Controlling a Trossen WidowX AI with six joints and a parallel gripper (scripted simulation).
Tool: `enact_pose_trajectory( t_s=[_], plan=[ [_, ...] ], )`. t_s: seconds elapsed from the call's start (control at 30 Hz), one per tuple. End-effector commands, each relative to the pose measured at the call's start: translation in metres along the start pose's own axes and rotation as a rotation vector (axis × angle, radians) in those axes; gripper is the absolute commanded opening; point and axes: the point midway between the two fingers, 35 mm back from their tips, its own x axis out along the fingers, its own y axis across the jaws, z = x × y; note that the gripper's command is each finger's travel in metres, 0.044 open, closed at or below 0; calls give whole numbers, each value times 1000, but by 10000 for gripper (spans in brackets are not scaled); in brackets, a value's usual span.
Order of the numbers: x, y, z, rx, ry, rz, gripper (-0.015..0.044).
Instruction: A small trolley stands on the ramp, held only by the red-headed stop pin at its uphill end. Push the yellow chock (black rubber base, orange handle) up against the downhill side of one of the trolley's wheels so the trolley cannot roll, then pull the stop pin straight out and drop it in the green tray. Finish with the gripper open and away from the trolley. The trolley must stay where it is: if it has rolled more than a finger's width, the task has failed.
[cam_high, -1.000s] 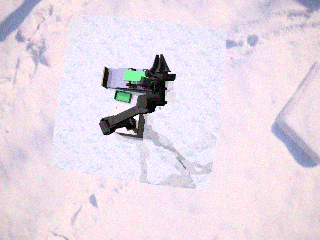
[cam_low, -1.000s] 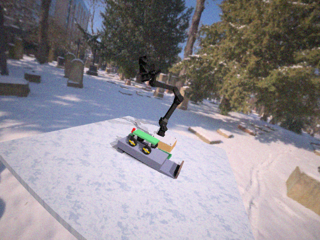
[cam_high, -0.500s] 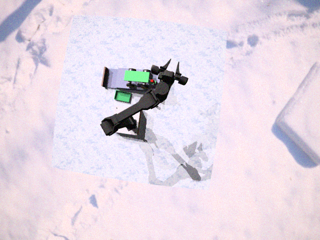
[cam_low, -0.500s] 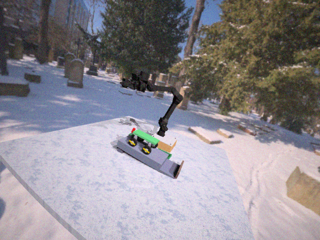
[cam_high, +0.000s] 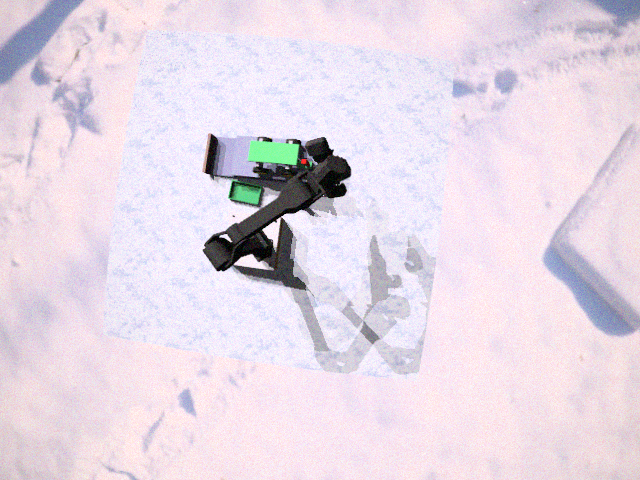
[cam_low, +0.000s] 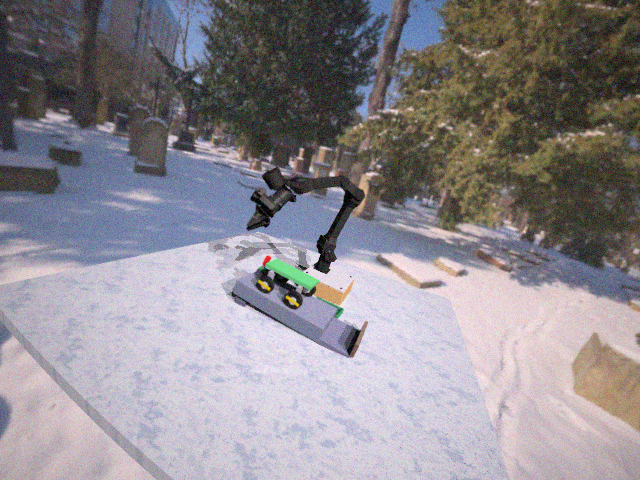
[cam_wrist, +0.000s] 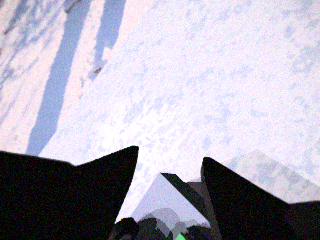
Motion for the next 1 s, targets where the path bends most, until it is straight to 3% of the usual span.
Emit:
enact_pose_trajectory(
  t_s=[0.0,0.3,0.97],
  plan=[
    [6,-48,-65,270,194,-276,190],
    [-27,-103,-145,539,360,-726,190],
    [-7,-118,-160,543,362,-735,190]
  ],
)
